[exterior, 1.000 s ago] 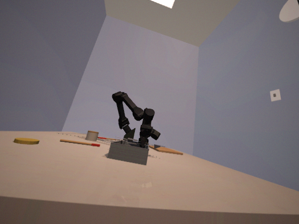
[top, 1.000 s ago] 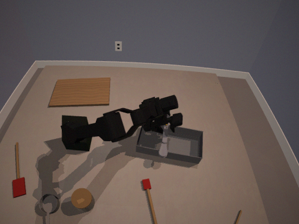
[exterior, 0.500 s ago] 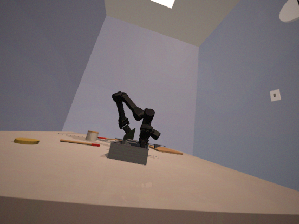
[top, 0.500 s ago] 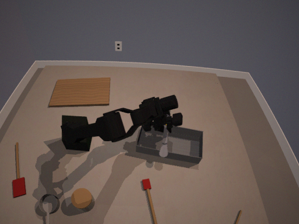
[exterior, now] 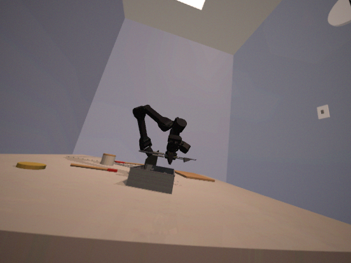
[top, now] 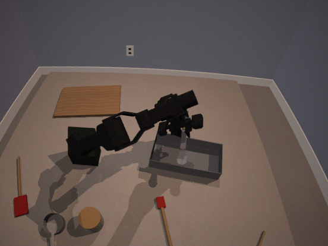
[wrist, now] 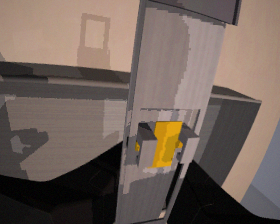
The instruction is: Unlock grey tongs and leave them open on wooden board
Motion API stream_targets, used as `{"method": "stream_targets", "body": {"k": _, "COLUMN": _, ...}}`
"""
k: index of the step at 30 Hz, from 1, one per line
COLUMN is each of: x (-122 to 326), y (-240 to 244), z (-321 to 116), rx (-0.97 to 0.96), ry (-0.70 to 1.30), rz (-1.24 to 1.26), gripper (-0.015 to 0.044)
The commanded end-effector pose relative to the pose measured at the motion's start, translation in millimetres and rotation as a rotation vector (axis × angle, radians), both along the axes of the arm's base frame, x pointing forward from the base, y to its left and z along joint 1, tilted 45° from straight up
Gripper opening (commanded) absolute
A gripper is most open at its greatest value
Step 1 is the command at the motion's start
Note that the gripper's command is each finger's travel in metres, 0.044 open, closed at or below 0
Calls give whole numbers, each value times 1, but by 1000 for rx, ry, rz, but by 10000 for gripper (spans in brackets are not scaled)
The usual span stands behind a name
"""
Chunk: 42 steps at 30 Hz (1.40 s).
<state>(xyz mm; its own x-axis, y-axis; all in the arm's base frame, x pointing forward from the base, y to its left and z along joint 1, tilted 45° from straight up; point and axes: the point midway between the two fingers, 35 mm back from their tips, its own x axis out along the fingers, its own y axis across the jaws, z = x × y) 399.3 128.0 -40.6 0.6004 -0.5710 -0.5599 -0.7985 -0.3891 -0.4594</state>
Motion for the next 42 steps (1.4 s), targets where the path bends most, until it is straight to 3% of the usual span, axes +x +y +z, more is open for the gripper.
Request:
{"method": "stream_targets", "body": {"k": 1, "x": -2, "y": 12, "z": 18, "rx": 4, "ry": -13, "rz": -2, "gripper": -150}}
{"method": "stream_targets", "body": {"k": 14, "x": -1, "y": 13, "z": 16, "rx": 7, "ry": 2, "rz": -11, "gripper": -150}}
{"method": "stream_targets", "body": {"k": 42, "x": -2, "y": 14, "z": 7, "rx": 39, "ry": 258, "rz": -229, "gripper": -150}}
